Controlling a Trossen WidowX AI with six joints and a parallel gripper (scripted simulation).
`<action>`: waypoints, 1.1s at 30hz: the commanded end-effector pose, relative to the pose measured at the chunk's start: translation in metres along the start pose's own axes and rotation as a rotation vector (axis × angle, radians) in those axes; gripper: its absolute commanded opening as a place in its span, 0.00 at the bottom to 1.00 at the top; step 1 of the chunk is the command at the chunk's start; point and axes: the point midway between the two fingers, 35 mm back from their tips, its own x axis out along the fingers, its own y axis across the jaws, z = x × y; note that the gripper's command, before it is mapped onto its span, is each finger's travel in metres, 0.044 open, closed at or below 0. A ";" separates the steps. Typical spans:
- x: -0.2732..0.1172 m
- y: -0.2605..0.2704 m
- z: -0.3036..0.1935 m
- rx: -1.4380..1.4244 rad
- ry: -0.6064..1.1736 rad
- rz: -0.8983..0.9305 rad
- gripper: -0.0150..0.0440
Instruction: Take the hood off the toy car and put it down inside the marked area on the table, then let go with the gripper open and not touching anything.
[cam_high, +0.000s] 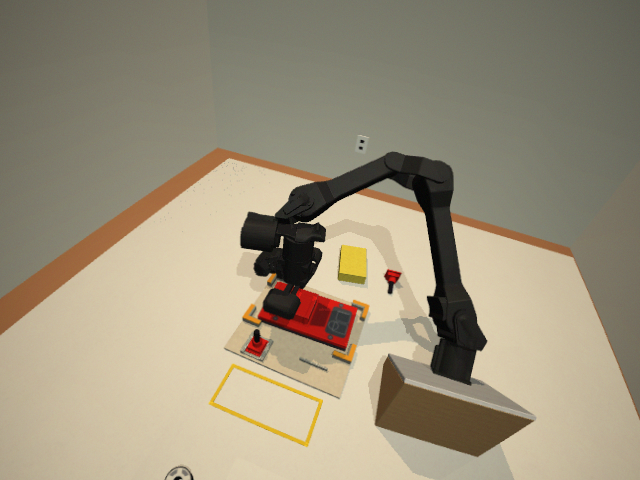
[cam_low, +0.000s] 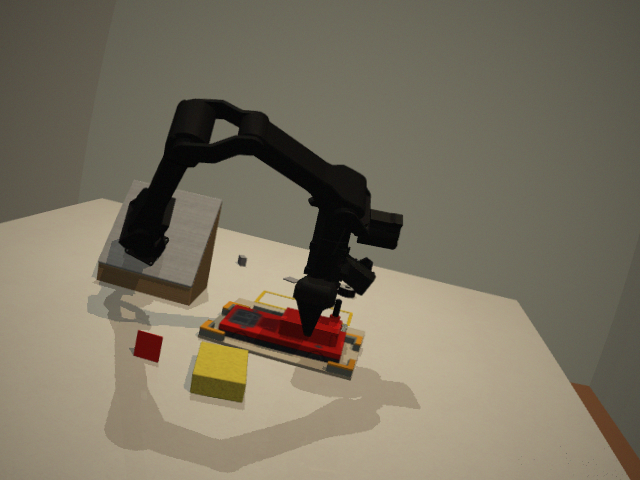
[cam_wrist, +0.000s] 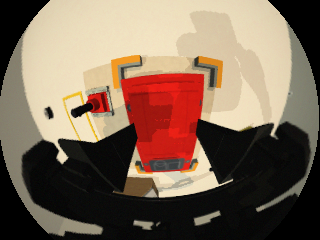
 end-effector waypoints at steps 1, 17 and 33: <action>-0.001 0.000 0.000 0.002 0.000 -0.001 0.59; -0.011 0.000 0.000 0.001 0.000 0.000 0.25; -0.021 0.000 0.000 0.000 0.000 0.001 0.25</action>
